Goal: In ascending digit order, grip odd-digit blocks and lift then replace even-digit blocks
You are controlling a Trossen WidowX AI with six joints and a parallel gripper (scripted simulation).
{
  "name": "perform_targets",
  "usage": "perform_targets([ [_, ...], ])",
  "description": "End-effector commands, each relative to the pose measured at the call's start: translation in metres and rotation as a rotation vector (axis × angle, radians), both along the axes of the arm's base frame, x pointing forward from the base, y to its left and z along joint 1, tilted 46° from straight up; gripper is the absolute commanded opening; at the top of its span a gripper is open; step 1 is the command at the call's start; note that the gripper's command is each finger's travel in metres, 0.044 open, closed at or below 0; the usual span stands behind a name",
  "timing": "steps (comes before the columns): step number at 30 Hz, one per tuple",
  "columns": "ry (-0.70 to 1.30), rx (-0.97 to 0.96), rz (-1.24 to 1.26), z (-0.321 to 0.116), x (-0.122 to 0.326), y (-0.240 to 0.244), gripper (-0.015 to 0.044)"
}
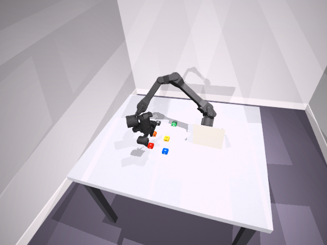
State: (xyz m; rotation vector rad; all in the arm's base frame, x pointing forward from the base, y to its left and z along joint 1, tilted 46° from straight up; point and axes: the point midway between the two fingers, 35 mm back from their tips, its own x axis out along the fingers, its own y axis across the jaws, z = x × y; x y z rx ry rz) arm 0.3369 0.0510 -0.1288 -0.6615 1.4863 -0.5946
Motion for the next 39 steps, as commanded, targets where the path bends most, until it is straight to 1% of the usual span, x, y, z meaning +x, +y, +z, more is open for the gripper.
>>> perform_targets([
  [1, 0.003, 0.007, -0.011, 0.018, 0.001, 0.019, 0.0321],
  [4, 0.004, 0.007, -0.012, 0.052, 0.000, 0.053, 0.0242],
  [8, 0.004, 0.007, -0.012, 0.055, -0.001, 0.056, 0.0138],
  [9, 0.004, 0.007, -0.012, 0.055, -0.001, 0.056, 0.0120],
  [17, 0.005, 0.007, -0.012, 0.057, 0.000, 0.054, 0.0120],
  [19, 0.009, 0.011, -0.009, 0.075, 0.006, 0.038, 0.0120],
  [22, 0.011, 0.010, -0.007, 0.117, 0.016, -0.004, 0.0120],
  [24, 0.006, 0.002, -0.011, 0.136, 0.018, -0.024, 0.0120],
  [32, 0.005, 0.001, -0.012, 0.138, 0.018, -0.026, 0.0120],
  [34, 0.005, 0.002, -0.012, 0.128, 0.019, -0.036, 0.0172],
  [37, 0.004, 0.000, -0.012, 0.091, 0.019, -0.075, 0.0251],
  [39, 0.005, -0.002, -0.012, 0.082, 0.018, -0.085, 0.0304],
])
